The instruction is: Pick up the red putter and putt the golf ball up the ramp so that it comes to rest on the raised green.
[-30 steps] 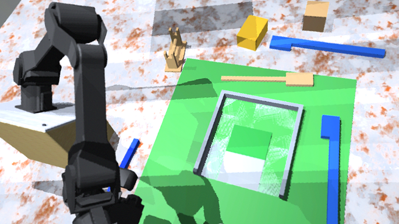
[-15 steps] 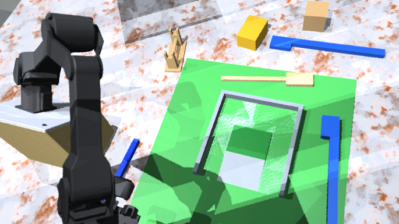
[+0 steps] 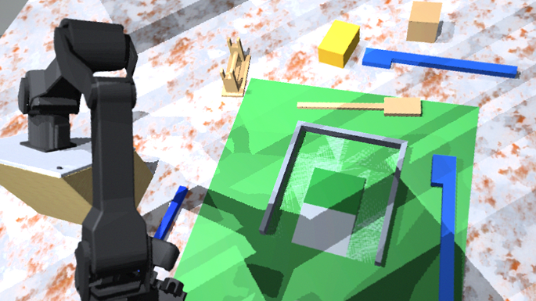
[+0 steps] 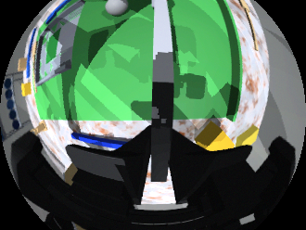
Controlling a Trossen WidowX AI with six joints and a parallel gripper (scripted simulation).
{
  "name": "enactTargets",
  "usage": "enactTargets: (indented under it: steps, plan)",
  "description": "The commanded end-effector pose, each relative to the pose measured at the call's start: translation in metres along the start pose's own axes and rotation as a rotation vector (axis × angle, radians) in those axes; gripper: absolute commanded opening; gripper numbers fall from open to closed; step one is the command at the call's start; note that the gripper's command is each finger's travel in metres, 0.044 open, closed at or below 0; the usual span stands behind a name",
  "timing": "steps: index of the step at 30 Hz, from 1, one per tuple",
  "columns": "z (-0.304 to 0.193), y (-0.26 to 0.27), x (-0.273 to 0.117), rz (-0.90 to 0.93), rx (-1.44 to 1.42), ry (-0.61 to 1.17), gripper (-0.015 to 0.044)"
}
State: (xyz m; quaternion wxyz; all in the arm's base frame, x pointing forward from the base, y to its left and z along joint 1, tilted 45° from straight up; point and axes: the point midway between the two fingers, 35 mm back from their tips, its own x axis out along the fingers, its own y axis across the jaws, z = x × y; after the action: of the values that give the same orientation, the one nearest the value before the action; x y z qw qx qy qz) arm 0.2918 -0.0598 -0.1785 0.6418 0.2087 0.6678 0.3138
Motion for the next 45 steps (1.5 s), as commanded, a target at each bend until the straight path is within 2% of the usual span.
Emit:
enactTargets:
  steps: [1, 9, 17, 26, 45]
  plan:
    - [0.007, 0.038, -0.002, 0.001, -0.006, 0.0, 0.0]
    - [0.0, 0.129, 0.0, 0.012, -0.009, -0.001, 0.0]
    - [0.0, 0.13, -0.006, 0.011, -0.009, -0.001, 0.0]
    - [0.0, 0.129, -0.059, 0.009, -0.009, 0.0, 0.0]
    - [-0.002, 0.129, -0.051, 0.013, 0.002, 0.005, 0.0]
